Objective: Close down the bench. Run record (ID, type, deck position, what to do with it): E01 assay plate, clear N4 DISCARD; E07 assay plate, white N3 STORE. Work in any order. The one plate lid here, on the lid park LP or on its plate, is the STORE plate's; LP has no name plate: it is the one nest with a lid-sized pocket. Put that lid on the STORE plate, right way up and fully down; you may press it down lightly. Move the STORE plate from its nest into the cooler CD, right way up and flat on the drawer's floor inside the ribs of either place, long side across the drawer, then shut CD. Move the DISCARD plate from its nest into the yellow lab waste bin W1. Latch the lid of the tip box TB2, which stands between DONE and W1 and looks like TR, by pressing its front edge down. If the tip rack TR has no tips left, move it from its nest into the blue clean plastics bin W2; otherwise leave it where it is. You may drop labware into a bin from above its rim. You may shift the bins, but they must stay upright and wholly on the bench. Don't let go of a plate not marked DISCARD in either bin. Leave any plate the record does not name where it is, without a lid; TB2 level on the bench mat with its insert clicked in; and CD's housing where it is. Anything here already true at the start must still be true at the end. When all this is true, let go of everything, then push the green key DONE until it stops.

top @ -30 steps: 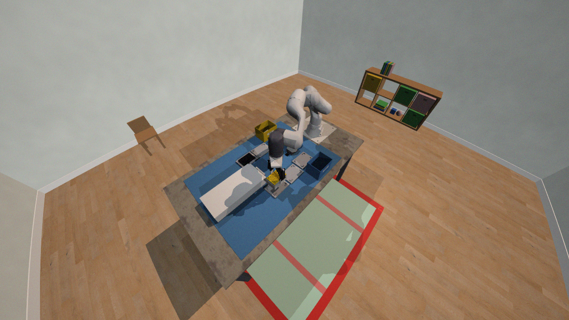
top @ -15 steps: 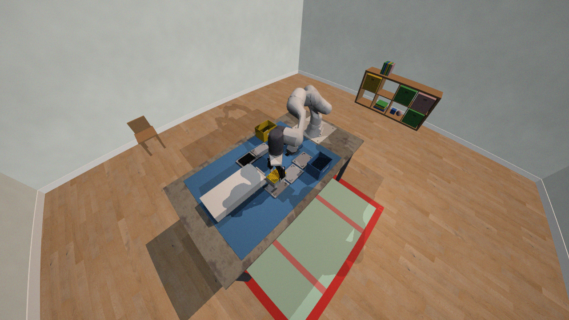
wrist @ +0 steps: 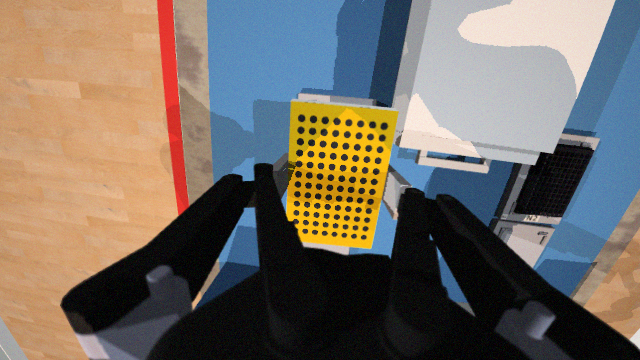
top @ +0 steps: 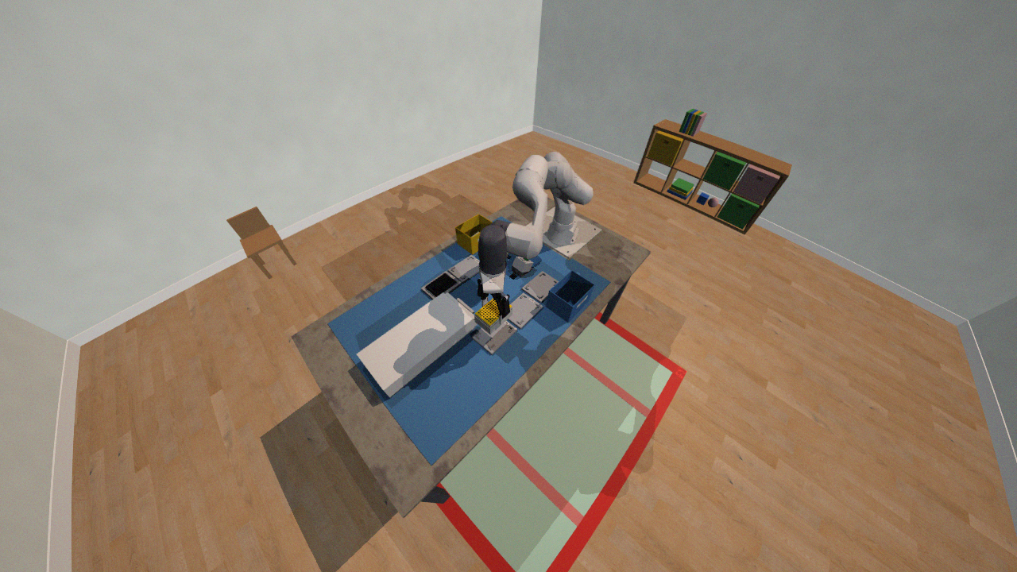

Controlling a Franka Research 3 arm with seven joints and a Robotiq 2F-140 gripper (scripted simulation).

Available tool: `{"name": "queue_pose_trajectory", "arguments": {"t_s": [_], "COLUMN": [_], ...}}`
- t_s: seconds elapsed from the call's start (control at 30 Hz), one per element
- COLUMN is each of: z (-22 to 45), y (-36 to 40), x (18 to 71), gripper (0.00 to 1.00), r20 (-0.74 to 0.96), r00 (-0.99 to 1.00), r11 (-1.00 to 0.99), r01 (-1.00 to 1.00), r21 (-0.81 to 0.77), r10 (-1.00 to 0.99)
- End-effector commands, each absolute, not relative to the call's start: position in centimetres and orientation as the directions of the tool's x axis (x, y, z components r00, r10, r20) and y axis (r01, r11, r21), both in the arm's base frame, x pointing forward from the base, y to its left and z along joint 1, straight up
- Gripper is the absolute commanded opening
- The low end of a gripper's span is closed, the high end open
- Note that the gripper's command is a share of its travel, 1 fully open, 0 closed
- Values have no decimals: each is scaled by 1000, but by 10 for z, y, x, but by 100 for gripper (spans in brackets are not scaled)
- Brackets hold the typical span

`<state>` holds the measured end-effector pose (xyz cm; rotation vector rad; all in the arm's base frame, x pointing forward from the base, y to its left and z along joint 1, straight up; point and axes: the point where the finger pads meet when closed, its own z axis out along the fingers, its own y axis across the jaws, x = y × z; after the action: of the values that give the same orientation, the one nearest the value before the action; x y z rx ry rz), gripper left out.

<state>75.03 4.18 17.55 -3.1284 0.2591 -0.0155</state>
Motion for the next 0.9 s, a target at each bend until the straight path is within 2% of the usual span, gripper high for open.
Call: {"name": "queue_pose_trajectory", "arguments": {"t_s": [0.0,0.87], "z": [184,190], "y": [43,43], "x": [749,749], "gripper": [0,0], "r20": [7,7], "r00": [987,987], "r11": [-987,-987], "r01": [-160,-160], "r21": [-4,-4], "r10": [-160,-160]}}
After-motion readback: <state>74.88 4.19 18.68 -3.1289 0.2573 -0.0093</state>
